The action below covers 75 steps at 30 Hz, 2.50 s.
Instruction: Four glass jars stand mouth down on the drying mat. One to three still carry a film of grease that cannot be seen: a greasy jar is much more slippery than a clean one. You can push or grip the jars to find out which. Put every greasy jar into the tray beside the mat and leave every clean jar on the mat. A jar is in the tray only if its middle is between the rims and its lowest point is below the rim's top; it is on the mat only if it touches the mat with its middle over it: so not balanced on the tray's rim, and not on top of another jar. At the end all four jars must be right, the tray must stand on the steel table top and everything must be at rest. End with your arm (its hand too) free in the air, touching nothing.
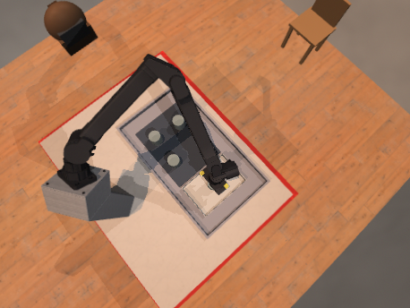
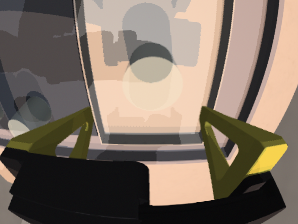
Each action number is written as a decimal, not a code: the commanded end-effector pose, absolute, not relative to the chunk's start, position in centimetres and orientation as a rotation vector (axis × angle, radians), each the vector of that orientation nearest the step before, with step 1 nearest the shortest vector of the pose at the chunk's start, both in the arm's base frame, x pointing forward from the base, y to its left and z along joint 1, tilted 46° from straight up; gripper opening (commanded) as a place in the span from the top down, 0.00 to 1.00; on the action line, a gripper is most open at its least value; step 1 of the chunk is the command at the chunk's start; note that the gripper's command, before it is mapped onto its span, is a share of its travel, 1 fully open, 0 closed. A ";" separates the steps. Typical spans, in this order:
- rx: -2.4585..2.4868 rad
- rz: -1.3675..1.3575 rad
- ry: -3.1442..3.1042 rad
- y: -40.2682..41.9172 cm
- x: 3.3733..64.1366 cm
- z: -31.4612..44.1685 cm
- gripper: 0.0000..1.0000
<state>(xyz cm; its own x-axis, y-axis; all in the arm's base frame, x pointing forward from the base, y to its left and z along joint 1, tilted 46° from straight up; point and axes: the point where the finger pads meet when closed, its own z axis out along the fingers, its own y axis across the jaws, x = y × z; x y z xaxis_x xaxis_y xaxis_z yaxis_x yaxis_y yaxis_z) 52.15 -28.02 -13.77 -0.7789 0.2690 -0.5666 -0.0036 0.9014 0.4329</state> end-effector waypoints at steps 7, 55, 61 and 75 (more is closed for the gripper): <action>0.198 0.528 2.397 -29.5 51.6 -12.6 0.00; 0.198 0.528 2.397 -30.2 51.1 -12.3 0.00; 0.198 0.528 2.397 -30.2 51.1 -12.3 0.00; 0.198 0.528 2.397 -30.2 51.1 -12.3 0.00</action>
<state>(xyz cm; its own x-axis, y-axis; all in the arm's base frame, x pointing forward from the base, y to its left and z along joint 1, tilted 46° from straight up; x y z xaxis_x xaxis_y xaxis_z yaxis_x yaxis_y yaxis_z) 51.63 -28.09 -13.86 -0.7854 0.2647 -0.5595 -0.0086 0.8992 0.4375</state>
